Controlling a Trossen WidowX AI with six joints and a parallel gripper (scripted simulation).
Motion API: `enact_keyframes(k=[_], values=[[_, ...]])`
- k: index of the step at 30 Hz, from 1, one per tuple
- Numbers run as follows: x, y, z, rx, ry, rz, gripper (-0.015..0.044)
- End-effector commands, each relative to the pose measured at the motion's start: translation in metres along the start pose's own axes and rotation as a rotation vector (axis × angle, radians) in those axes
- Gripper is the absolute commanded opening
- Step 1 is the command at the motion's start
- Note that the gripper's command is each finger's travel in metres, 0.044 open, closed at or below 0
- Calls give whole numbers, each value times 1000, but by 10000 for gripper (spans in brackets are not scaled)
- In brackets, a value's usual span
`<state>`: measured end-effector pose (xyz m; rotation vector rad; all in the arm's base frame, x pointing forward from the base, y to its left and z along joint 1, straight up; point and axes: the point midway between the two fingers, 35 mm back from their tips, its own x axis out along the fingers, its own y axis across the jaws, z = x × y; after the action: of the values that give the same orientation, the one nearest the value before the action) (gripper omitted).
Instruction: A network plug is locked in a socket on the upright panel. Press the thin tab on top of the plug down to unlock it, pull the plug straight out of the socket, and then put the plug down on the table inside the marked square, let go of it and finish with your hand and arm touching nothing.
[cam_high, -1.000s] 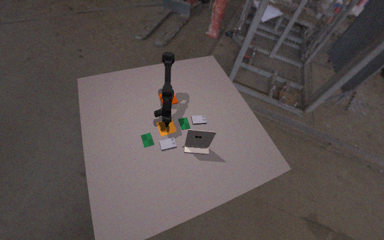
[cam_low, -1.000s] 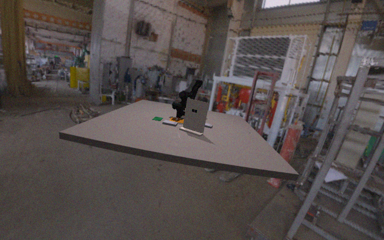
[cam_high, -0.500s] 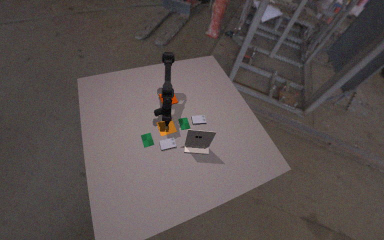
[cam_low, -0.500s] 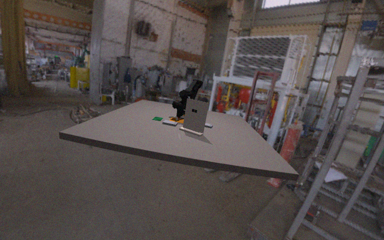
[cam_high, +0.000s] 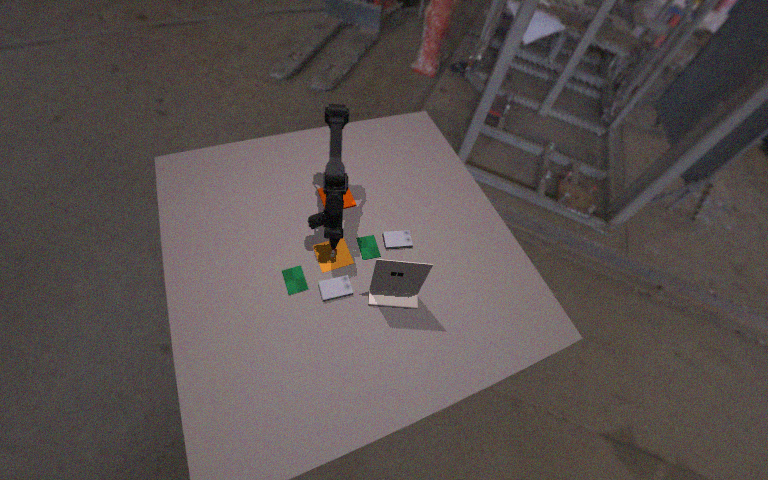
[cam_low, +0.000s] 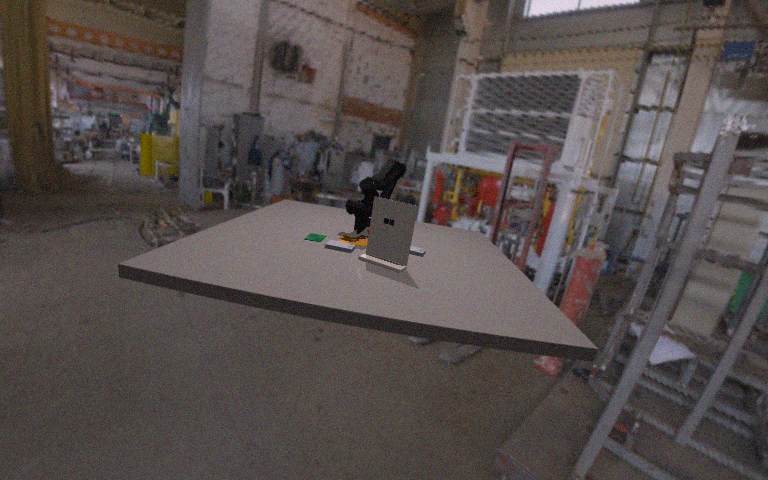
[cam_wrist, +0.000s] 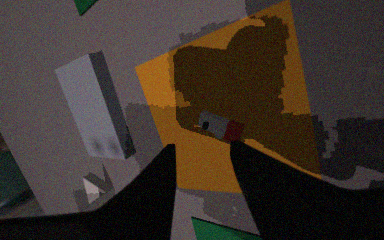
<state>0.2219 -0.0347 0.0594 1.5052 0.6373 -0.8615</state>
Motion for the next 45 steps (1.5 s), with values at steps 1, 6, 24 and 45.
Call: enact_keyframes(k=[1,6,24,45], values=[[-5,1,0,4,-2,4,156],[-8,3,0,4,-2,4,156],[-26,19,0,4,-2,5,156],[-50,34,0,5,-2,4,156]])
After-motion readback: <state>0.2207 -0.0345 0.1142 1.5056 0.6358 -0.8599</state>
